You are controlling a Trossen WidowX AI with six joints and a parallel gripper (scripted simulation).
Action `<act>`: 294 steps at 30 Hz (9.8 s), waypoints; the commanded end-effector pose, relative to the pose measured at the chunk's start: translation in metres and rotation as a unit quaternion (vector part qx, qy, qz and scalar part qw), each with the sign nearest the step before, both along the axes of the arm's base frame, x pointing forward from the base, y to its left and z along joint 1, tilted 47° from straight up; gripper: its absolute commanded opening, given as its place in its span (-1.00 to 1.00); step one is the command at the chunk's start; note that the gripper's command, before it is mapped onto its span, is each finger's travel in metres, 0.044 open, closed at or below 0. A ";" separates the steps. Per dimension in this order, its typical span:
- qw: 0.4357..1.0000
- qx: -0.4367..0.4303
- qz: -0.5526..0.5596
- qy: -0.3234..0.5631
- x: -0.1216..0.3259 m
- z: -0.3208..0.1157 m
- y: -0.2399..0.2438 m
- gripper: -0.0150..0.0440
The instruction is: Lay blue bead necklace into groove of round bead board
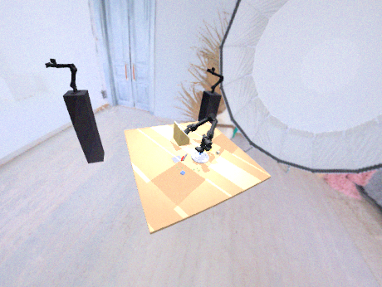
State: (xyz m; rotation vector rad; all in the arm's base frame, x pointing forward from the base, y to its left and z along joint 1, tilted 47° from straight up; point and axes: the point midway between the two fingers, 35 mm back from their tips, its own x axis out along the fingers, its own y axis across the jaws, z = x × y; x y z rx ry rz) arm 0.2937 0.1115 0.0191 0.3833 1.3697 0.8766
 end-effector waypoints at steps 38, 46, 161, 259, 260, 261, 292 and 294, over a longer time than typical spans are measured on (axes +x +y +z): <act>1.000 -0.001 0.001 -0.001 -0.001 -0.019 0.020 -0.49; 1.000 -0.001 0.001 -0.001 -0.001 -0.019 0.020 -0.49; 0.869 -0.020 -0.336 0.362 -0.062 0.038 0.019 0.56; 0.869 -0.020 -0.336 0.363 -0.062 0.029 0.029 -0.49; 0.869 -0.020 -0.336 0.363 -0.061 0.029 0.028 -0.49; 0.869 -0.020 -0.336 0.362 -0.059 0.029 0.028 -0.49; 0.870 -0.020 -0.336 0.361 -0.004 0.003 0.028 -0.49; 0.870 -0.020 -0.336 0.361 -0.004 0.000 0.031 -0.49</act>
